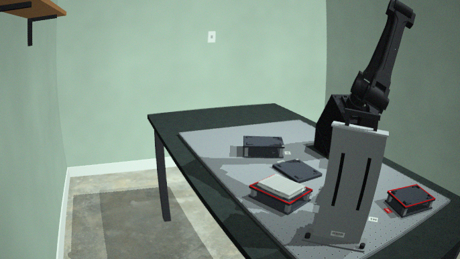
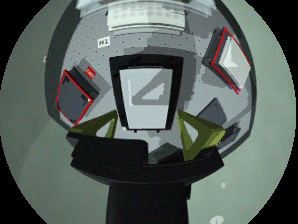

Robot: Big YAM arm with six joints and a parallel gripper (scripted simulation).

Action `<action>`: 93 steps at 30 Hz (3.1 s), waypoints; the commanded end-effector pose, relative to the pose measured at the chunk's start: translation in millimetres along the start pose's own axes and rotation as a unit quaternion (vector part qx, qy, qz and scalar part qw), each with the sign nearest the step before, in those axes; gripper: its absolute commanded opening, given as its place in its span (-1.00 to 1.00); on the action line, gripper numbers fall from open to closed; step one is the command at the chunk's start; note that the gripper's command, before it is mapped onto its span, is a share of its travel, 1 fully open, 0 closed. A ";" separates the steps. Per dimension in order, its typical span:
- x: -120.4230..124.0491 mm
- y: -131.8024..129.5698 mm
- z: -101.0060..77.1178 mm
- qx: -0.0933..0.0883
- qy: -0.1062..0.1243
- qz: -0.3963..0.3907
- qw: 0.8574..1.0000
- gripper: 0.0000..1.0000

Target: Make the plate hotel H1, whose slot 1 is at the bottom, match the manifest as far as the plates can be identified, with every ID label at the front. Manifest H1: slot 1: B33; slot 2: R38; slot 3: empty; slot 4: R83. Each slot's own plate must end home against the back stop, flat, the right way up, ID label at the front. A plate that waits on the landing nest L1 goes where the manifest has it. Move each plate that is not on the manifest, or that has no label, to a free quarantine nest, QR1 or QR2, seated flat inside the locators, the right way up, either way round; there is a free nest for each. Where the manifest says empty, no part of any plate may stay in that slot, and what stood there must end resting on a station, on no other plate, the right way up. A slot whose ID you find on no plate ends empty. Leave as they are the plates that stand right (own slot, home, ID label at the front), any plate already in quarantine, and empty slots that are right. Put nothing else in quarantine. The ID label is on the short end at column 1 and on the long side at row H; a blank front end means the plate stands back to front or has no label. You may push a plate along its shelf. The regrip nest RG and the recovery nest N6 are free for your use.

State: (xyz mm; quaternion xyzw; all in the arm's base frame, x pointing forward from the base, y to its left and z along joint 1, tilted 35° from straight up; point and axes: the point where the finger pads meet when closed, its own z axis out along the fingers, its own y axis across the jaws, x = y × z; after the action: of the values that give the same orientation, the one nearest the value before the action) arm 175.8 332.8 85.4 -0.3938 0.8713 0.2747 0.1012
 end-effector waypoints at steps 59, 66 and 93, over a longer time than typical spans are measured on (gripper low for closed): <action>-15.7 4.6 24.8 -0.003 -0.028 0.000 1.000 0.72; -15.3 1.3 15.5 -0.001 -0.022 -0.004 1.000 0.72; -23.5 4.1 -11.1 -0.002 -0.030 -0.007 1.000 0.72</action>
State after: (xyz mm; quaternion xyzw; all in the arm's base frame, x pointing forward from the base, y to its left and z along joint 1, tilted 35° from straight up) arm 174.5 338.4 81.0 -0.3920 0.8708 0.2776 0.1043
